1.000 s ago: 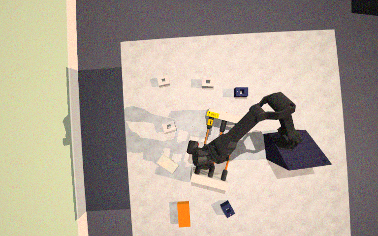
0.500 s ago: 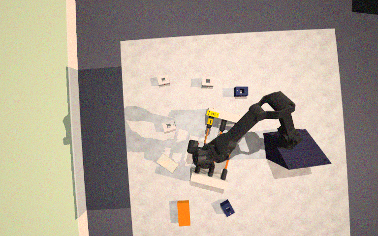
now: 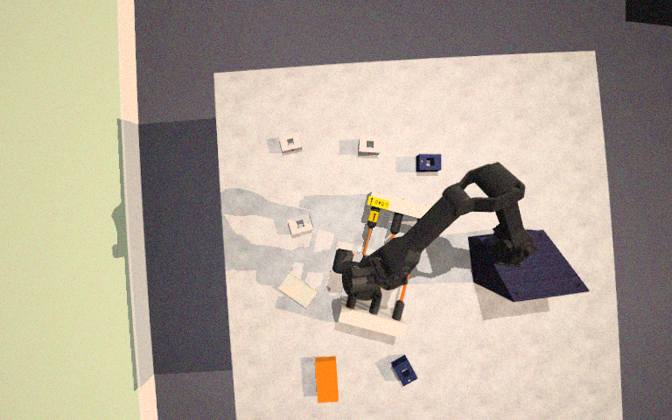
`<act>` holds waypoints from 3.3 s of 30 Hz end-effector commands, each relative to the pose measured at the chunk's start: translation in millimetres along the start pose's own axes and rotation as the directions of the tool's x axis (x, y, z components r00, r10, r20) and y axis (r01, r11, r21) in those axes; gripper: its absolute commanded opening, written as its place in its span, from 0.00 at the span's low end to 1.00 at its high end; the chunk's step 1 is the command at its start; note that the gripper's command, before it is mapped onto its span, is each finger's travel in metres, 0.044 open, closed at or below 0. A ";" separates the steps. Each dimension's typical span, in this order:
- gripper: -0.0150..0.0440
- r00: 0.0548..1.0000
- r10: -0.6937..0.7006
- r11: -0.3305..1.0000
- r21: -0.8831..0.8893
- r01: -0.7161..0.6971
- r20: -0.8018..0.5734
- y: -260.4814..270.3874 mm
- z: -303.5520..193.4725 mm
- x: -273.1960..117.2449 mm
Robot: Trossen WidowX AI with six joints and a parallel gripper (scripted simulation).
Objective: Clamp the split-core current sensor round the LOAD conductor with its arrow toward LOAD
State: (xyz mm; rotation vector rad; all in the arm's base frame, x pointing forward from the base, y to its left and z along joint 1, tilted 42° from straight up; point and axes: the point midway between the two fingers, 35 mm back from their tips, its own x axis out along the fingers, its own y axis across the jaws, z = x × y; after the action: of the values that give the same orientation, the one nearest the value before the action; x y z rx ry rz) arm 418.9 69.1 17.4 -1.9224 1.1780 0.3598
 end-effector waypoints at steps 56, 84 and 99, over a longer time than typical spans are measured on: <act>0.25 0.997 0.070 0.998 0.002 -0.070 0.010 -2.8 3.6 0.1; 0.25 0.933 0.359 0.933 0.023 -0.359 -0.010 -2.9 -2.7 -10.7; 0.25 0.932 0.362 0.932 0.022 -0.362 -0.006 1.2 -1.9 -12.4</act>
State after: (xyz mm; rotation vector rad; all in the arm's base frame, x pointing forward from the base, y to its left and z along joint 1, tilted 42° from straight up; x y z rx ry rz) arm 413.7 74.9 25.5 -1.6825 1.5411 0.5329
